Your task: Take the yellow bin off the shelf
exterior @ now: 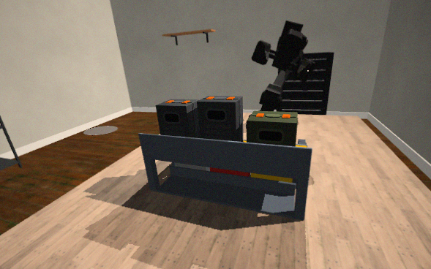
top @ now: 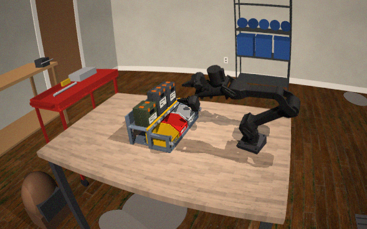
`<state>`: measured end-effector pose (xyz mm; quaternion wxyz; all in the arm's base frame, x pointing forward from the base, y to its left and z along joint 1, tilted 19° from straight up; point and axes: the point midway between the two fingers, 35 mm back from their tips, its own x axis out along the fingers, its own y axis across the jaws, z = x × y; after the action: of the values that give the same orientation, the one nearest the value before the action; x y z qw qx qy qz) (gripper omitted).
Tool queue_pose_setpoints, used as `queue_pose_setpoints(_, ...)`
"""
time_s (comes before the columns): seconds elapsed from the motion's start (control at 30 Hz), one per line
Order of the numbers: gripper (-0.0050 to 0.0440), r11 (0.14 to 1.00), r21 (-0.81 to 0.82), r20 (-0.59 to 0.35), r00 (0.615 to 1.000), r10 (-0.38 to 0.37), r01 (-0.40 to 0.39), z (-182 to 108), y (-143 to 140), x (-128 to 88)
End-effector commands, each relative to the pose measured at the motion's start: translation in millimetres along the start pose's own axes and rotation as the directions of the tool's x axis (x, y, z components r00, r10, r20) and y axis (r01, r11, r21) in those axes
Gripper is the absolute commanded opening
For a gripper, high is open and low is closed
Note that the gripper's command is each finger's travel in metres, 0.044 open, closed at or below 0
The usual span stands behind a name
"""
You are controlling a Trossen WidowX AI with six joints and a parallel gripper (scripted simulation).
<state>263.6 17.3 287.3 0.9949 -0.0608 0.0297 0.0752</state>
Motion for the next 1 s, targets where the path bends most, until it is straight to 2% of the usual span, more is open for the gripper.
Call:
queue_pose_setpoints(0.0, 0.044, 0.999, -0.025, -0.003, 1.0, 0.028, -0.028, -0.4, 1.6, 4.5)
queue_pose_setpoints(0.27, 0.044, 0.999, -0.025, -0.003, 1.0, 0.028, -0.028, -0.4, 1.6, 4.5)
queue_pose_setpoints(0.43, 0.044, 0.966, -0.146, -0.138, 0.971, 0.194, -0.214, -35.4, 17.5, 34.0)
queue_pose_setpoints(0.83, 0.044, 0.966, -0.146, -0.138, 0.971, 0.194, -0.214, -35.4, 17.5, 34.0)
queue_pose_setpoints(0.97, 0.044, 0.905, -0.22, -0.26, 0.916, 0.306, -0.364, -67.8, 31.6, 60.5)
